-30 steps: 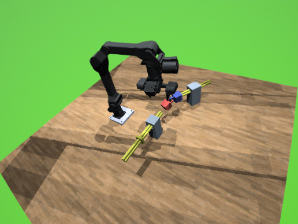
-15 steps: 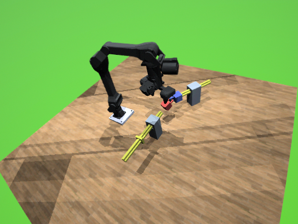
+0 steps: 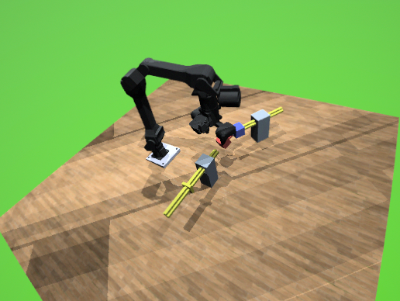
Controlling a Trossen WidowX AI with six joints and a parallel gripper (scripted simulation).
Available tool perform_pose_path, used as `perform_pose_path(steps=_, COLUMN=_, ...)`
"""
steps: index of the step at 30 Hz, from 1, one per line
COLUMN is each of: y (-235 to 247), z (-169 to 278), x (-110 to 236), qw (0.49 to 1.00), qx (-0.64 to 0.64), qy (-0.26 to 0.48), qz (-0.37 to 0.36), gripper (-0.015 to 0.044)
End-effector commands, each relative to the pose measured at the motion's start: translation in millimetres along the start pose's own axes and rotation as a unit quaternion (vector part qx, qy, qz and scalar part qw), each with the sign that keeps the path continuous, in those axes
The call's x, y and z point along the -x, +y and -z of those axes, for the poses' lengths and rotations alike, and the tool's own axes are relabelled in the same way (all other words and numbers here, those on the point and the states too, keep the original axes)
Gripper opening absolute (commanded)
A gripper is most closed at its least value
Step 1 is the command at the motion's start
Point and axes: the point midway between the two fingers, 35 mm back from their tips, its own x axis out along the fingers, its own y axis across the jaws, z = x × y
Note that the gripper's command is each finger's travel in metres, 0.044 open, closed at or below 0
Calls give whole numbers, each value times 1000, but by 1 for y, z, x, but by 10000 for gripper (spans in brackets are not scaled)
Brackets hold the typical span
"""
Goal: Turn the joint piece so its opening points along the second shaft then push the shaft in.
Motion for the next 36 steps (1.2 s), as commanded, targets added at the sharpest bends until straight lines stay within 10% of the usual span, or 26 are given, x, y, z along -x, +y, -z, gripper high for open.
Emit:
perform_pose_path(steps=1, y=1, z=-1, x=-15, qw=1000, qx=-3, qy=-3, qz=-1, gripper=440)
perform_pose_path(steps=36, y=-2, z=27, x=-74, qw=1000, qx=-3, qy=-2, qz=-1, gripper=440)
